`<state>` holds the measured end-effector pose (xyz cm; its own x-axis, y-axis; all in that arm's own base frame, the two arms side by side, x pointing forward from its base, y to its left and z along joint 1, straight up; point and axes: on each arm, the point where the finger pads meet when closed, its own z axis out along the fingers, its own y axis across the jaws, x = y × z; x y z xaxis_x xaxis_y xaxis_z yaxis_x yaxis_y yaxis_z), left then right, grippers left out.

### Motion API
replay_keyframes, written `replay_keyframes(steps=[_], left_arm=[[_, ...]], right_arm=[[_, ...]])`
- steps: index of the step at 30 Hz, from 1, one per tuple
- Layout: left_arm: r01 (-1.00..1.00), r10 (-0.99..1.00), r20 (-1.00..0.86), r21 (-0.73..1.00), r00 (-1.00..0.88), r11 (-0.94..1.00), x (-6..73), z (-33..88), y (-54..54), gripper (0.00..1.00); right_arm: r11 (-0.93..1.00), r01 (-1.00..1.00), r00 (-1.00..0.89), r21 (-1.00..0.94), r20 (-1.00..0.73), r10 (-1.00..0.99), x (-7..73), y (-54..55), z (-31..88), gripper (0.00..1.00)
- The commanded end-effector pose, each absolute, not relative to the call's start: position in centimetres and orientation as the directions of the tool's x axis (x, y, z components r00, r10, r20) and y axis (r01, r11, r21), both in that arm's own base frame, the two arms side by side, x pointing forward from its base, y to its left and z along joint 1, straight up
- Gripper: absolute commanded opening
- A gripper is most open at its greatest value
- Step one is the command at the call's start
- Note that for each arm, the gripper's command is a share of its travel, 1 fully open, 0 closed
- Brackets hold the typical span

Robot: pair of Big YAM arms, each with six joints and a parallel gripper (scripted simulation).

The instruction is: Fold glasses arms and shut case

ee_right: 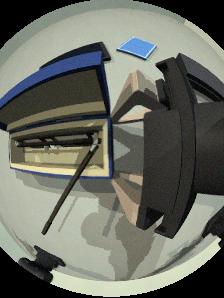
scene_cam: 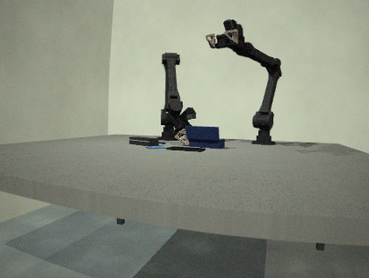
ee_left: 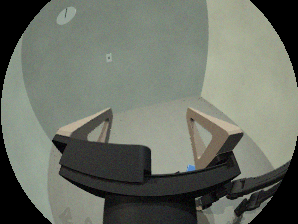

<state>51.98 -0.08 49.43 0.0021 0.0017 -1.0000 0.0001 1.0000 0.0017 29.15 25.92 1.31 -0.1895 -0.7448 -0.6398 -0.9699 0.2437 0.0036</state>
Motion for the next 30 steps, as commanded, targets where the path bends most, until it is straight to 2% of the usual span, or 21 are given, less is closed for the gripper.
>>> replay_keyframes(steps=[1,2,3,19,20,27,30], left_arm=[[-0.006,-0.012,-1.0,-0.012,0.006,1.0,52.6,49.0,0.3,1.0],[-0.006,-0.012,-1.0,-0.012,0.006,1.0,52.6,49.0,0.3,1.0],[-0.006,-0.012,-1.0,-0.012,0.006,1.0,52.6,49.0,0.3,0.0],[-0.006,-0.007,-1.0,-0.007,0.006,1.0,52.6,49.0,0.3,0.0],[0.023,-0.023,-0.997,-0.024,-0.08,0.999,52.8,46.0,-1.4,0.0],[0.028,-0.139,-0.961,-0.15,-0.24,0.988,51.9,41.4,-5.2,0.0],[0.027,-0.157,-0.962,-0.167,-0.223,0.986,52.0,43.3,-5.6,0.0]], right_arm=[[0.269,-0.961,-0.153,-0.062,-0.691,-0.707,32.7,27.3,4.4,0.57],[0.269,-0.961,-0.155,-0.059,-0.689,-0.708,32.7,27.2,4.3,0.57],[0.267,-0.962,-0.156,-0.057,-0.687,-0.709,32.7,27.3,4.1,0.57],[0.263,-0.963,-0.149,-0.061,-0.691,-0.708,32.7,27.3,4.3,0.57],[0.263,-0.963,-0.149,-0.061,-0.691,-0.708,32.7,27.3,4.3,0.57],[0.263,-0.963,-0.149,-0.061,-0.691,-0.708,32.7,27.3,4.3,0.57],[0.263,-0.963,-0.149,-0.061,-0.691,-0.708,32.7,27.3,4.3,0.57]])
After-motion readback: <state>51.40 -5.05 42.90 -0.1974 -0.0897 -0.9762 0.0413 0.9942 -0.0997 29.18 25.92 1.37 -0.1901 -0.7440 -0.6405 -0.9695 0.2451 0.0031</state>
